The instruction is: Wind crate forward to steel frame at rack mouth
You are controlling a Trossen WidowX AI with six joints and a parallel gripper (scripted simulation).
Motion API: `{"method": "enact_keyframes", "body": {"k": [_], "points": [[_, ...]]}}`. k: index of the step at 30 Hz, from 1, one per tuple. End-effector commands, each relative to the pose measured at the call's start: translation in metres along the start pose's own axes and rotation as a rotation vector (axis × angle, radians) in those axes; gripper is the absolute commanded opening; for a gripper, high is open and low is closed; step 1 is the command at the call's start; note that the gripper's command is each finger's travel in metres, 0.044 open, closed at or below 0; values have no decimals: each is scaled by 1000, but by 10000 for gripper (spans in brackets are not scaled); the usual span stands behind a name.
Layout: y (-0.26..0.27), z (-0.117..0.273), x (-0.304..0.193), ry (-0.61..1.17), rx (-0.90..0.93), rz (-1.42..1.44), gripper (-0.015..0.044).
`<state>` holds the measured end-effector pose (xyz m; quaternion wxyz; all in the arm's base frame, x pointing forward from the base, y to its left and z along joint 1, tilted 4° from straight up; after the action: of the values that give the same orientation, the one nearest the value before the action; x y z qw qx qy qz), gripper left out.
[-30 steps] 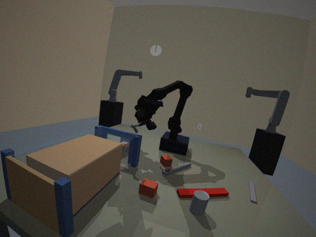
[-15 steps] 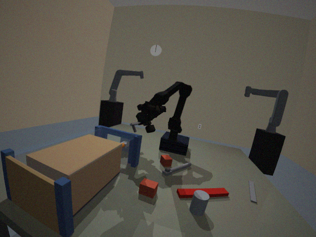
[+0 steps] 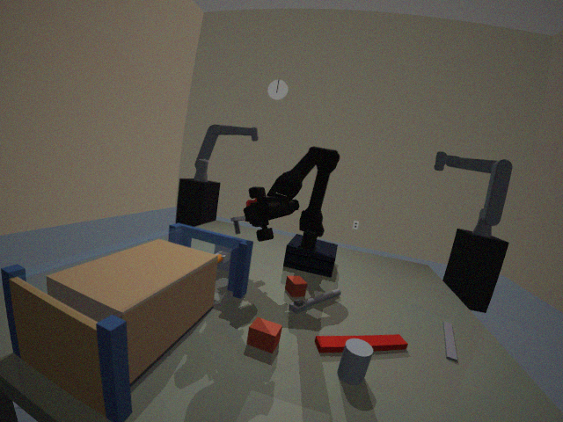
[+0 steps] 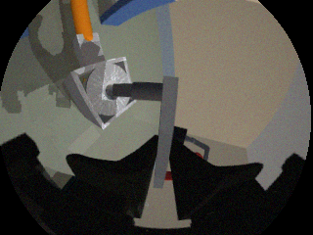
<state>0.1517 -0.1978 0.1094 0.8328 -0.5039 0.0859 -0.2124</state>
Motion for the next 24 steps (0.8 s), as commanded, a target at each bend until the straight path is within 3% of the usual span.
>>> {"method": "enact_keyframes", "body": {"k": [1,24], "points": [[-1,0,1,-8,-87,-7,0],[2,-2,0,-27,-429,-12,0]]}}
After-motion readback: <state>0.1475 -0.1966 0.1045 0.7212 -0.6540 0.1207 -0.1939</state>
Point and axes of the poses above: the point midway between the two fingers, 35 mm back from their tips, its own z axis back along the fingers, its own y axis across the jaws, x = y × z, the point moved 1 cm from there along z, back along the fingers, and after that the axes turned 4 degrees about -z, right-handed, at the moved point
